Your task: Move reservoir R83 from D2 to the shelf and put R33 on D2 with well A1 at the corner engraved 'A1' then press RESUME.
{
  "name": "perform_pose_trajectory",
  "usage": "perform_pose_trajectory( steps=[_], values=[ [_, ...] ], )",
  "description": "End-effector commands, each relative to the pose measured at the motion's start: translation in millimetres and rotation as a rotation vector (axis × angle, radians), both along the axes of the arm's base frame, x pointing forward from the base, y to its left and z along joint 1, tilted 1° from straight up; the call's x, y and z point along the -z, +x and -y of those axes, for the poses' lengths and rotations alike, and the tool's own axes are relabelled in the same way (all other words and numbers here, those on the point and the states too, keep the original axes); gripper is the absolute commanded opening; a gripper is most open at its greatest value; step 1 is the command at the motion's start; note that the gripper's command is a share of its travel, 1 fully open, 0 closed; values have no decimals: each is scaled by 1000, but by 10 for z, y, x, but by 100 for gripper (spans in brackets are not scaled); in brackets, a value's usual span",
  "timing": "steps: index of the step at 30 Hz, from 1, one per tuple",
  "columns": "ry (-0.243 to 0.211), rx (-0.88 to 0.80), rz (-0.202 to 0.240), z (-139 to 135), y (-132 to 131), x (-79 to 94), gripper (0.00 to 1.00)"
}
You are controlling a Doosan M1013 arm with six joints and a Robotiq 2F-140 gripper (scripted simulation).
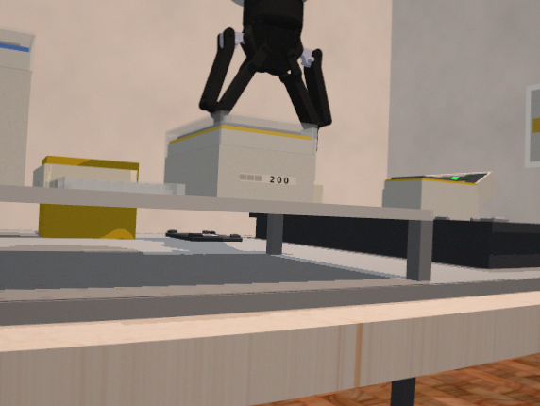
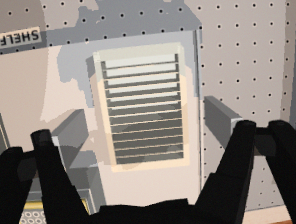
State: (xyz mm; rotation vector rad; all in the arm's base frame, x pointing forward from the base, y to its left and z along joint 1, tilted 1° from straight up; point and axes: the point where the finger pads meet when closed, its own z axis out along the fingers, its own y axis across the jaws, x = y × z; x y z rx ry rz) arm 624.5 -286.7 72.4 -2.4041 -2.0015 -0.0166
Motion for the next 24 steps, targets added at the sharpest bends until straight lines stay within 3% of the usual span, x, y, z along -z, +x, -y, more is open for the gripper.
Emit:
perform_pose_trajectory(
  steps=[1, 24],
  values=[
    [0, 0, 0, 1, 0, -52, 77],
    [0, 0, 0, 7, 0, -402, 77]
  ],
)
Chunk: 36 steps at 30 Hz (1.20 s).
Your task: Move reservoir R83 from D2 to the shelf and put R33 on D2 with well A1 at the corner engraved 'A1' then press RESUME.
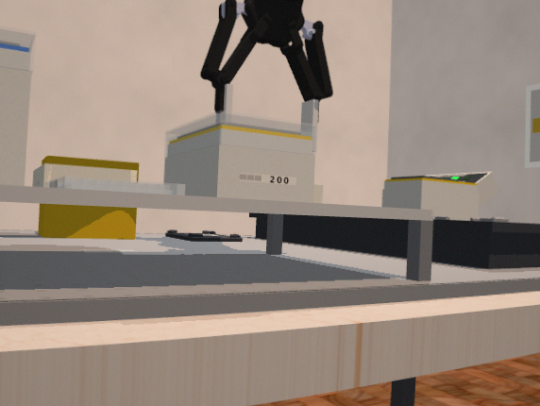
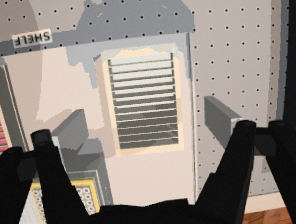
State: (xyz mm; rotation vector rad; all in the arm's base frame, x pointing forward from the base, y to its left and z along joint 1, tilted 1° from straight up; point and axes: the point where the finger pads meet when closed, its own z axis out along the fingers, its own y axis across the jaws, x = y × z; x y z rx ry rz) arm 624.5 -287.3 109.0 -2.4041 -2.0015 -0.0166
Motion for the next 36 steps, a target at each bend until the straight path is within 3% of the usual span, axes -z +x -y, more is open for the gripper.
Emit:
perform_pose_trajectory(
  steps=[1, 36],
  values=[
    [0, 0, 0, 1, 0, -52, 77],
    [0, 0, 0, 9, 0, -552, 77]
  ],
)
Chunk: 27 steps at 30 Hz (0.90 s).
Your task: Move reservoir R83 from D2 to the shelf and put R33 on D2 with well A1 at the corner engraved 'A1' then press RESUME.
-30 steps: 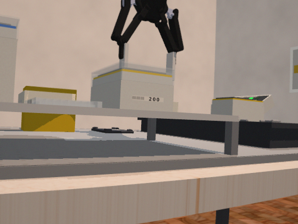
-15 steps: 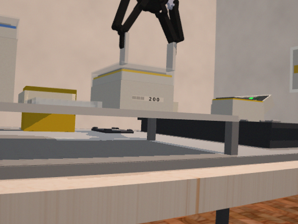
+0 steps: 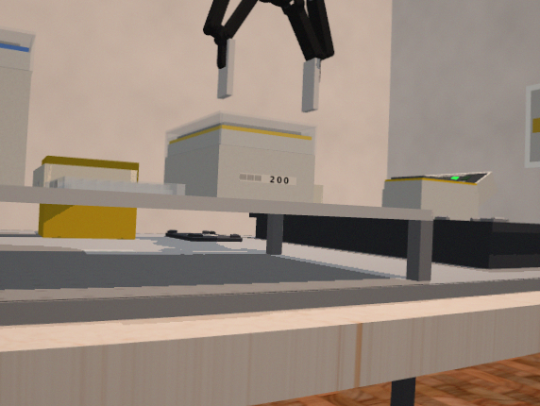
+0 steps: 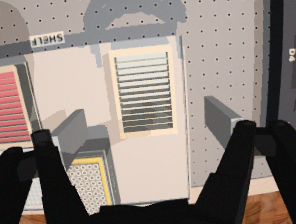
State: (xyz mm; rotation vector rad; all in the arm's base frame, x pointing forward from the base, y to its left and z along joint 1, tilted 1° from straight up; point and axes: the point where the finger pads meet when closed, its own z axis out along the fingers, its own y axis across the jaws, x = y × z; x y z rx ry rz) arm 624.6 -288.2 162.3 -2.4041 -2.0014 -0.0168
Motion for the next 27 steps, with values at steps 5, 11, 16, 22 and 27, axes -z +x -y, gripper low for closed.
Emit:
perform_pose_trajectory(
  steps=[5, 11, 16, 22, 27],
  values=[
    [0, 0, 0, 1, 0, -86, 77],
    [0, 0, 0, 3, 0, -186, 77],
    [0, 0, 0, 5, 0, -270, 77],
    [0, 0, 0, 6, 0, -336, 77],
    [0, 0, 0, 7, 0, -420, 77]
  ],
)
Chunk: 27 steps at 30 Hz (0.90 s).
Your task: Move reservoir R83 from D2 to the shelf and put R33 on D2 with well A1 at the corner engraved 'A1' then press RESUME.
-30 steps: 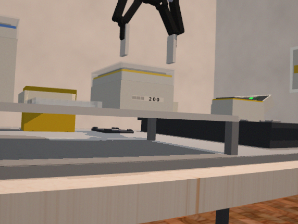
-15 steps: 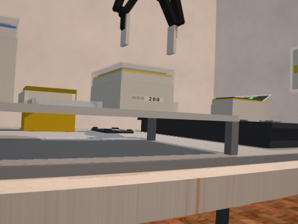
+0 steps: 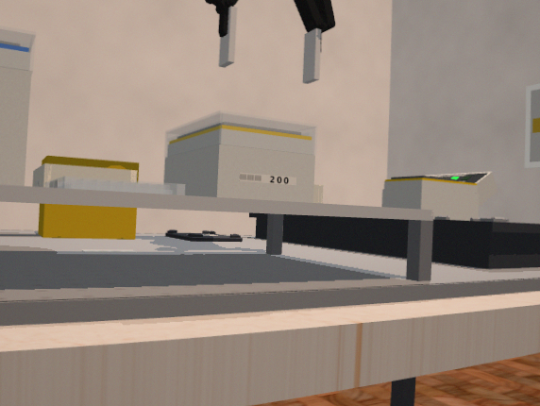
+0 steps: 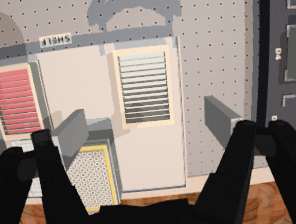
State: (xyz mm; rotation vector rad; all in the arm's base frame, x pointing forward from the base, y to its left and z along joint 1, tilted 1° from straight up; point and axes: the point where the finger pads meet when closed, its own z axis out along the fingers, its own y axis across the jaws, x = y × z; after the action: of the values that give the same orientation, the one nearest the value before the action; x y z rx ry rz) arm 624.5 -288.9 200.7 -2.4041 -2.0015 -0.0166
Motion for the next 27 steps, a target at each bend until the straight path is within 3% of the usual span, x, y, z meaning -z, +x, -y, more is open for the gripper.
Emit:
perform_pose_trajectory(
  steps=[1, 27],
  values=[
    [0, 0, 0, 1, 0, -52, 77],
    [0, 0, 0, 7, 0, -419, 77]
  ],
)
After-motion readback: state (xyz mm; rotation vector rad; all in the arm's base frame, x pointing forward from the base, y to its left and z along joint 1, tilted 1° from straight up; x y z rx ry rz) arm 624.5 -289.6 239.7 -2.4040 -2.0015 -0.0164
